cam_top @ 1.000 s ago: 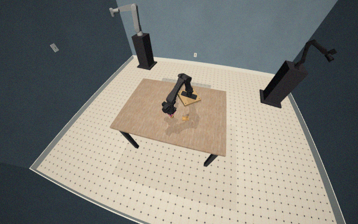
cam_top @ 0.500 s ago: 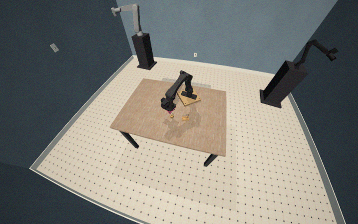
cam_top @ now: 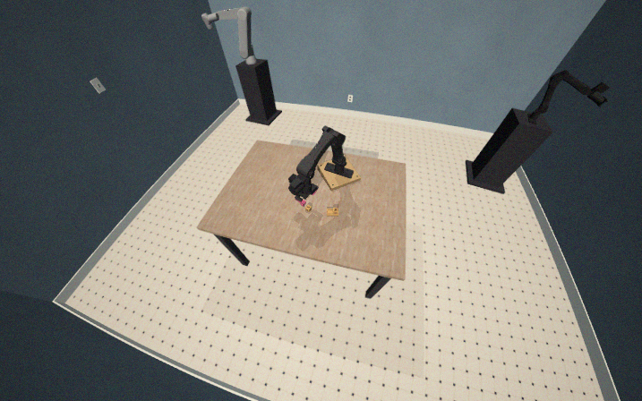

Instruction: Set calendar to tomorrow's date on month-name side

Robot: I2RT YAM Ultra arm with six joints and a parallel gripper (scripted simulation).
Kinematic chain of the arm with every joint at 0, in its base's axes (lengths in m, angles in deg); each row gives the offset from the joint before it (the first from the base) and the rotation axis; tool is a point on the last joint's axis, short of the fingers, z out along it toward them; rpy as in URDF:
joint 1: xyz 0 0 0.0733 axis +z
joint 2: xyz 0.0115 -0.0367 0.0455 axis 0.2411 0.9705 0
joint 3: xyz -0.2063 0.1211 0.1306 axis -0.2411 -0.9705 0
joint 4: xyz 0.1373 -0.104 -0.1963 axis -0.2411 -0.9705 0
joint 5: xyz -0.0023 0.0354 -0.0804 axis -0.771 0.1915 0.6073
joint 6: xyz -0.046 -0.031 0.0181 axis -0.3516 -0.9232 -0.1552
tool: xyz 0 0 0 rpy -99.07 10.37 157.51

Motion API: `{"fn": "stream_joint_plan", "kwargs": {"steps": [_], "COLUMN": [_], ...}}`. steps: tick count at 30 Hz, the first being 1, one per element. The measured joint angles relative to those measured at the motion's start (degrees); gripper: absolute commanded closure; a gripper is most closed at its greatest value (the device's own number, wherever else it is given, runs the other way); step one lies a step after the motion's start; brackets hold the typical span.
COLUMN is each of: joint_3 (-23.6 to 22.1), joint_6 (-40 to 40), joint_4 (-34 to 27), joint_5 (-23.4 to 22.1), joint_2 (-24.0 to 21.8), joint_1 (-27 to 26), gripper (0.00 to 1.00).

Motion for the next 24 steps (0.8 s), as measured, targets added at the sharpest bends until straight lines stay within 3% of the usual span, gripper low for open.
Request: {"fn": "stream_joint_plan", "kwargs": {"steps": [18,19,24], "joint_3": [-1.7,-1.7,-1.7], "joint_6": [0.1,0.1,0.1], "joint_4": [1.6,1.6,2.1], "joint_5": [0.0,0.0,0.0], "joint_2": [0.0,0.2,0.3], "joint_1": [0.0,0.0,0.0], "gripper": [0.00,0.55,0.55]}}
